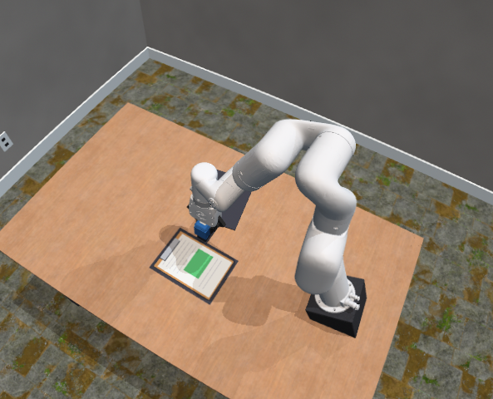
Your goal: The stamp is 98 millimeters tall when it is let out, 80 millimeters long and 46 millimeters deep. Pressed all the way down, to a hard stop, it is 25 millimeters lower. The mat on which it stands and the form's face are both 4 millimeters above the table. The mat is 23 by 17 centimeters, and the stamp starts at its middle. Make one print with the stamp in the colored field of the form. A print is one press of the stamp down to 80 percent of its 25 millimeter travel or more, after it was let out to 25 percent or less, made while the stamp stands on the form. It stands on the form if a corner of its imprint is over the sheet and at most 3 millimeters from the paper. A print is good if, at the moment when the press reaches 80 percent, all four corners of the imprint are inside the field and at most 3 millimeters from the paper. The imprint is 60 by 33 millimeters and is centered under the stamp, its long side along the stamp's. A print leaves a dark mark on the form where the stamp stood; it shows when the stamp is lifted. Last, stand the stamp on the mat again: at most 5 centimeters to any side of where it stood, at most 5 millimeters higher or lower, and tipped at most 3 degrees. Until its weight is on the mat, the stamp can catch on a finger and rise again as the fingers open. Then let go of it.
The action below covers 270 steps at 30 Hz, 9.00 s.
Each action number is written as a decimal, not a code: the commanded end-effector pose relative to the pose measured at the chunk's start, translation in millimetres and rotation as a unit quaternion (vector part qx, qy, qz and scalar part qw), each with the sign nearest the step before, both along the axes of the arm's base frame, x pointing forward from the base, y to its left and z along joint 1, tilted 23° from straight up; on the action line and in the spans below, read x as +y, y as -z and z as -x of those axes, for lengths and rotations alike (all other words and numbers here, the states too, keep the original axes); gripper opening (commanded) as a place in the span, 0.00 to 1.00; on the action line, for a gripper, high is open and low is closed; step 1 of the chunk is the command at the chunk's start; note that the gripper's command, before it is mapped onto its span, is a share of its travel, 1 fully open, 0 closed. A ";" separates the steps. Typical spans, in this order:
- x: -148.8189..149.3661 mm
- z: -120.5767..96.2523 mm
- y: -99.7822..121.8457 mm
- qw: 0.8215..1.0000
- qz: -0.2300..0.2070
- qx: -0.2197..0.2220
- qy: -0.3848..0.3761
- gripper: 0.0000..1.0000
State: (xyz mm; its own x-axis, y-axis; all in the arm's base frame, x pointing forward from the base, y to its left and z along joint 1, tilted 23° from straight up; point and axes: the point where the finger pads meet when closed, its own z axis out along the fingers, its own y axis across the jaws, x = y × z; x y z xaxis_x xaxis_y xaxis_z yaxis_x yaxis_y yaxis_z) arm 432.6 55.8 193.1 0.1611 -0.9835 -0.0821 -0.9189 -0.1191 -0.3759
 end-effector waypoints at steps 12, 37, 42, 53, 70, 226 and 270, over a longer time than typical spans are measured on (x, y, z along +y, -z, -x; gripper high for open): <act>118.4 55.5 -2.7 1.000 0.017 -0.010 0.012 0.29; 115.3 51.6 -1.9 1.000 0.017 -0.010 0.012 0.29; 102.3 45.1 -1.3 1.000 0.017 -0.010 0.012 0.29; 99.2 43.5 -1.1 1.000 0.017 -0.010 0.012 0.29; 95.6 41.8 -0.8 1.000 0.017 -0.010 0.012 0.29; -32.0 -13.2 -9.4 0.999 0.001 -0.002 0.035 0.29; -235.6 -82.3 -14.2 0.999 0.006 -0.007 0.038 0.29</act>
State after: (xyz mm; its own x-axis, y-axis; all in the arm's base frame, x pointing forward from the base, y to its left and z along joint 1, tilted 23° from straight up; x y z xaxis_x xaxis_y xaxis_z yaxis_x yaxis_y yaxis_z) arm 514.7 -180.1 205.4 0.0864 -0.9940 -0.0671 -0.9218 -0.0542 -0.3839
